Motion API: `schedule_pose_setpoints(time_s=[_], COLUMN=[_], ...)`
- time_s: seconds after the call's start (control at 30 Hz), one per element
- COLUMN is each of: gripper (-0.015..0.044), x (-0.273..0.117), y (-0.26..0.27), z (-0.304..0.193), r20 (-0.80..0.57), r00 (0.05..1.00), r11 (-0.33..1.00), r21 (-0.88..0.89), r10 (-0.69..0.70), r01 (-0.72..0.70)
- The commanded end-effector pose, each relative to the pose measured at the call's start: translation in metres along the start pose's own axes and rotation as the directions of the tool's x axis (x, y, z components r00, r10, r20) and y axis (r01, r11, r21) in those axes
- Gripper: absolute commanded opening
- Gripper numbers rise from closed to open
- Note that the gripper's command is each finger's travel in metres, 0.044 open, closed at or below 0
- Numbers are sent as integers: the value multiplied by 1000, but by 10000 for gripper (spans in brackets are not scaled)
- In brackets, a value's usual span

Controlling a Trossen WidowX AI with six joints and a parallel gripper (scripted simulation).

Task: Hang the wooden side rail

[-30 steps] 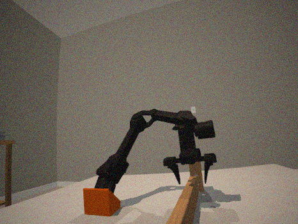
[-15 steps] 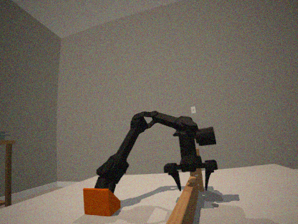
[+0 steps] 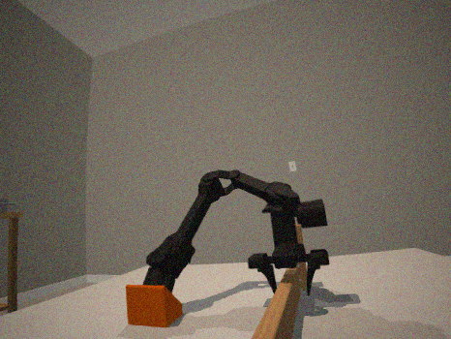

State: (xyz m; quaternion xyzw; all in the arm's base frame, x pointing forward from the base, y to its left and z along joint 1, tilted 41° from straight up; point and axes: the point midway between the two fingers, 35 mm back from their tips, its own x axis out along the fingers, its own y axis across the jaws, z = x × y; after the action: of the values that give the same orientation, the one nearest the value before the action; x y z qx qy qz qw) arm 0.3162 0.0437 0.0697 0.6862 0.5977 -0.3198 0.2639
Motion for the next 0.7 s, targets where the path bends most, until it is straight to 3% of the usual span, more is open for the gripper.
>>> schedule_pose_setpoints(time_s=[0.0,0.2,0.37,0.5,0.67], gripper=[282,125,92,0,0], x=[2,2,2,2,2], y=[-1,-1,-1,-1,-1], z=[0,0,0,0,0], r20=[-4,-4,-4,-4,-4], r00=[1000,1000,1000,1000,1000], r11=[1000,1000,1000,1000,1000], r21=[7,7,7,7,7], r10=[-4,-4,-4,-4,-4], r01=[4,4,4,4,4])
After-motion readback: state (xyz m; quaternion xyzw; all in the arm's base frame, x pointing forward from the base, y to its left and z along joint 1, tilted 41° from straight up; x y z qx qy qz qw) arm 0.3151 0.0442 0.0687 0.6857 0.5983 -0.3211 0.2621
